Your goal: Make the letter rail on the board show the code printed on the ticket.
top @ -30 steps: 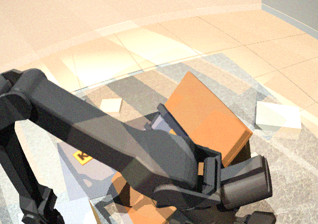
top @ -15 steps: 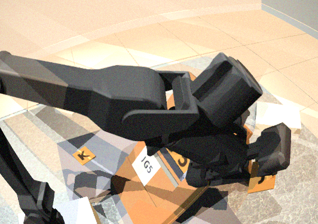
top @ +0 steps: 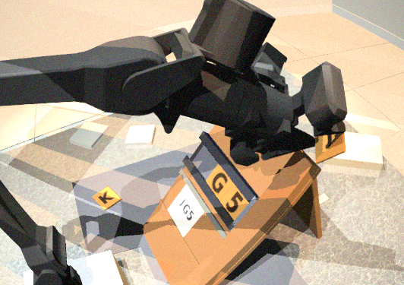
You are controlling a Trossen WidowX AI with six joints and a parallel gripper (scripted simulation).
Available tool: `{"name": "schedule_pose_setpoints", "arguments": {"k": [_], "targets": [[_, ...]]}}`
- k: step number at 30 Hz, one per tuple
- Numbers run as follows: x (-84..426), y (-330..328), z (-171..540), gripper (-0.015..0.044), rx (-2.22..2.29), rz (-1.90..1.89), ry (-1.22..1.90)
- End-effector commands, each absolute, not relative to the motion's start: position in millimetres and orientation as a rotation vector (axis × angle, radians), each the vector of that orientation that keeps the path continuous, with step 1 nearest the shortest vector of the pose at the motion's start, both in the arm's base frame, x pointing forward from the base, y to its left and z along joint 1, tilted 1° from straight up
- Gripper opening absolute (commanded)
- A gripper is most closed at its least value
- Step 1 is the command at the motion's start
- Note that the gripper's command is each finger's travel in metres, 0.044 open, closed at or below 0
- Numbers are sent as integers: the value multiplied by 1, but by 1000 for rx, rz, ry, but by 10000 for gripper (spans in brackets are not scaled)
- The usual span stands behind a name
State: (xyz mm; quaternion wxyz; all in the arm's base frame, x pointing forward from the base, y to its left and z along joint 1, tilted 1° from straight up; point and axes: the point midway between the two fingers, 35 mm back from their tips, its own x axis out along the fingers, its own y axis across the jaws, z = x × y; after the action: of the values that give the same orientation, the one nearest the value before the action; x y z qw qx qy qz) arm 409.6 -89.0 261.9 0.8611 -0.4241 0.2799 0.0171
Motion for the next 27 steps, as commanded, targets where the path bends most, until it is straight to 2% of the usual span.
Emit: {"name": "schedule_pose_setpoints", "arguments": {"k": [1,27], "targets": [[412,-70,274,0,-857,24,541],[409,61,241,0,-452,84,594]]}}
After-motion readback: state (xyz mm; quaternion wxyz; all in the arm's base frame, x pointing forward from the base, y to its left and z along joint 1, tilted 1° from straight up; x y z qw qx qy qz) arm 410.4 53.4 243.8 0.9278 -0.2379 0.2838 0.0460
